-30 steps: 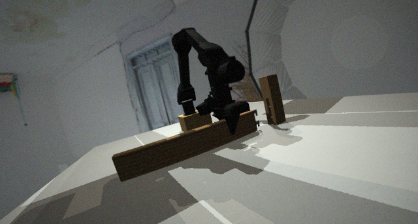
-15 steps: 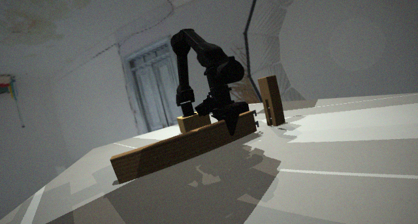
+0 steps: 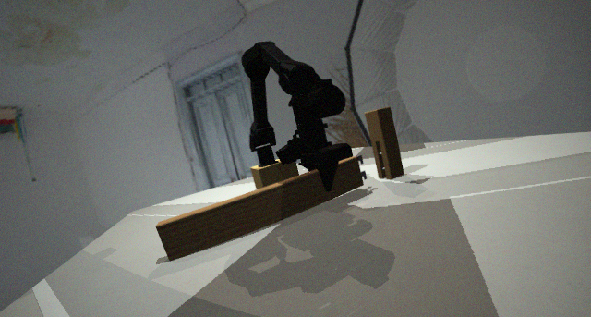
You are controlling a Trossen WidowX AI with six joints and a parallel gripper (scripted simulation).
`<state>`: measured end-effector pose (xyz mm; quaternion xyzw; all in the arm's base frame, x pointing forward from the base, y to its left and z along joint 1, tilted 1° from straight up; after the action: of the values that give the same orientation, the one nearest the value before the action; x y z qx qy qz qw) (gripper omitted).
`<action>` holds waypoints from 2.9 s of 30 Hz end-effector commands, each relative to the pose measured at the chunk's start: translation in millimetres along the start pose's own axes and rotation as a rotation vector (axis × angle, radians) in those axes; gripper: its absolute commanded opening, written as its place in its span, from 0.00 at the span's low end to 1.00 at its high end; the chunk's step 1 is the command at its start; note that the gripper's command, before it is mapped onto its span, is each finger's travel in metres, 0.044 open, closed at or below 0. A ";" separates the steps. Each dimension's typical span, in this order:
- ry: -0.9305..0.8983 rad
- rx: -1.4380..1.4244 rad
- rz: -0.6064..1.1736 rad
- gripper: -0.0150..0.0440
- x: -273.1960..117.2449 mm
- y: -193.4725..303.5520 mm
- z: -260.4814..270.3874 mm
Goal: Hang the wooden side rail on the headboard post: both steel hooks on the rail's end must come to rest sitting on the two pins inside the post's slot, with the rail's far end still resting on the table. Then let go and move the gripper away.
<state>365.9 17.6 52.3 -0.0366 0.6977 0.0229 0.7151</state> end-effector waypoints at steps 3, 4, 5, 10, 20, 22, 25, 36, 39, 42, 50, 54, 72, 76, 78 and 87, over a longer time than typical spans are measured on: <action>-0.014 -0.002 -0.002 0.25 -6.4 -0.1 2.0; -0.014 -0.002 -0.002 0.25 -6.5 -0.1 2.0; -0.014 -0.002 -0.002 0.25 -6.7 -0.1 2.0; -0.014 -0.002 -0.002 0.25 -7.5 -0.1 2.0; -0.014 -0.002 -0.002 0.25 -9.2 -0.1 1.9; -0.014 -0.002 -0.002 0.25 -9.5 -0.1 1.9; -0.014 -0.002 -0.002 0.25 -10.0 -0.1 1.9; -0.014 -0.002 -0.002 0.25 -11.9 -0.1 1.9; -0.014 -0.002 -0.002 0.25 -12.4 -0.1 1.9; -0.014 -0.002 -0.002 0.25 -12.9 -0.1 1.9; -0.014 -0.002 -0.002 0.25 -14.2 -0.1 1.9; -0.014 -0.002 -0.002 0.25 -14.9 -0.1 1.9; -0.014 -0.002 -0.002 0.25 -14.6 1.1 3.3; -0.014 -0.002 -0.002 0.25 -14.2 1.5 3.8; -0.014 -0.002 -0.002 0.25 -13.9 1.7 4.1; -0.014 -0.002 -0.002 0.25 -13.0 2.6 5.2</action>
<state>367.4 19.7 63.0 -0.0370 0.6968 0.0230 0.7159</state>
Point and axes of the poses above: the point midway between the two fingers, 35 mm back from their tips, its own x axis out along the fingers, its own z axis across the jaws, y = z × x, the point moved 6 cm from there along -x, back along the fingers, and after that the axes turned 5 degrees about -x, right-handed, at the moved point
